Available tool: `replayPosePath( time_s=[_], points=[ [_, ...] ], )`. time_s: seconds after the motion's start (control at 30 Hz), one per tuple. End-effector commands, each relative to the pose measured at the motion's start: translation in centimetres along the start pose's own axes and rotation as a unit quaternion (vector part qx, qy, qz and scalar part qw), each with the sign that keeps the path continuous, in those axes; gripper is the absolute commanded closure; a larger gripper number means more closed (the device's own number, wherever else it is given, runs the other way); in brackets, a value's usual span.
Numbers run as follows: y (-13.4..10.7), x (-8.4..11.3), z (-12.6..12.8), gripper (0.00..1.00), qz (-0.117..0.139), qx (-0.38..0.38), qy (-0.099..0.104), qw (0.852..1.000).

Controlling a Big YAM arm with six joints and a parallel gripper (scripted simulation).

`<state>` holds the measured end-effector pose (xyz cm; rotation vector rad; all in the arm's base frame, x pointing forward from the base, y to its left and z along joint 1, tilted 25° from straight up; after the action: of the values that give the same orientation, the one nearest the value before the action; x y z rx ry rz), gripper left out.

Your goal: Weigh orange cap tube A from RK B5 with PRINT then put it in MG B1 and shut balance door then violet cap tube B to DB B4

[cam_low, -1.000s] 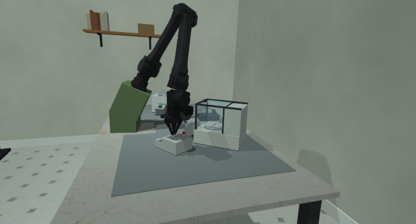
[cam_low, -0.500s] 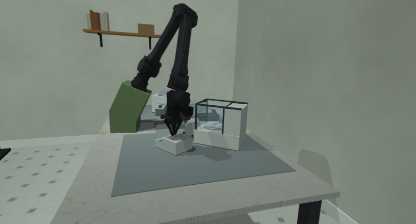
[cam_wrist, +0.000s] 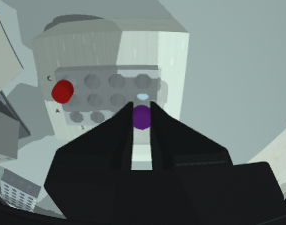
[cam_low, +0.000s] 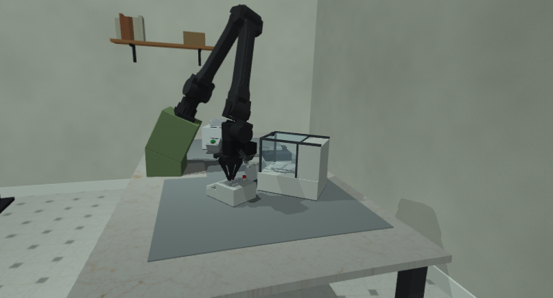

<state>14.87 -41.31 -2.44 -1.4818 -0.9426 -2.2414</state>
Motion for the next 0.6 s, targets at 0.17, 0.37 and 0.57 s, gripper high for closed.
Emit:
replayPosePath(
  time_s=[0.17, 0.37, 0.57],
  points=[
    [0.57, -0.33, -1.06, 0.91, 0.001, -0.003, -0.009, 1.0],
    [0.57, -0.31, -1.12, 0.91, 0.001, -0.004, -0.009, 1.0],
    [0.61, -0.28, -1.17, 0.91, 0.001, -0.004, -0.009, 1.0]
  ],
)
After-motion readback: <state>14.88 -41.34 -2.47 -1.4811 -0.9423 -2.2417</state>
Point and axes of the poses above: the point where the finger pads meet when closed, its own x axis back along the fingers, its own z axis across the jaws, y = z × x, the point moved 4 cm from there along x, back along the fingers, and after that the axes turned 12 degrees about x, right-handed, at the moved point
